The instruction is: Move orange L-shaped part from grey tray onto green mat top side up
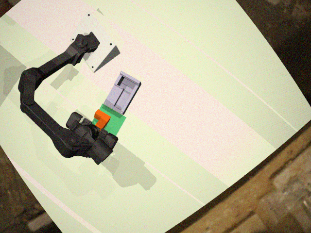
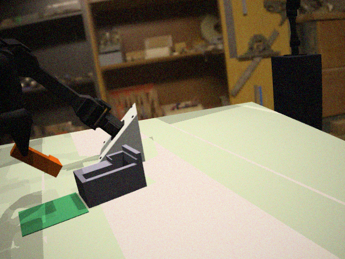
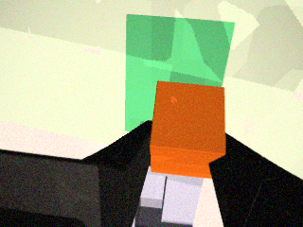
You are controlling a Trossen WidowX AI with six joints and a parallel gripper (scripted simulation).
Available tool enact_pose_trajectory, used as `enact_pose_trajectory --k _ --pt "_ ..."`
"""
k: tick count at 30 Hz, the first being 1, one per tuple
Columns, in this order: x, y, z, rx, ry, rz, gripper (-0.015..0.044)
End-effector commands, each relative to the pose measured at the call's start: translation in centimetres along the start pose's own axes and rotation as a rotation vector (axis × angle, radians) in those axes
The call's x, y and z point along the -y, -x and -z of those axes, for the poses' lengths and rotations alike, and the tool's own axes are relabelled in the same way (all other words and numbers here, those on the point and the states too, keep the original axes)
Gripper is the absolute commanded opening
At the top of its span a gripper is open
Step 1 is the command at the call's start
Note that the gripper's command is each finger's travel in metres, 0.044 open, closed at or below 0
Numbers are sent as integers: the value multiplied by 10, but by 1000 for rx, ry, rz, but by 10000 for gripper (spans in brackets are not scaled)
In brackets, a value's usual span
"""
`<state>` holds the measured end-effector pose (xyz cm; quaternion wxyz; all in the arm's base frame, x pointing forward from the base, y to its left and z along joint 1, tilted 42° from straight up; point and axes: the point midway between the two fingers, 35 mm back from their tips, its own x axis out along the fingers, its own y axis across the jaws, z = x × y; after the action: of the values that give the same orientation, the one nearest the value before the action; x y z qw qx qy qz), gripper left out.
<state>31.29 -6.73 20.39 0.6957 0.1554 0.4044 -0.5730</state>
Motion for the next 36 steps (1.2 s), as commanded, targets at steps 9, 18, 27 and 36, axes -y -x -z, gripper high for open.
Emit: enact_pose_trajectory --k 9,18,27,36 --pt "-1 -11 -3 4 6 -4 0" --pt "-1 -26 -3 5 5 -4 0" --pt "-1 -40 -3 5 5 -4 0" --pt "-1 -54 -4 6 5 -4 0"
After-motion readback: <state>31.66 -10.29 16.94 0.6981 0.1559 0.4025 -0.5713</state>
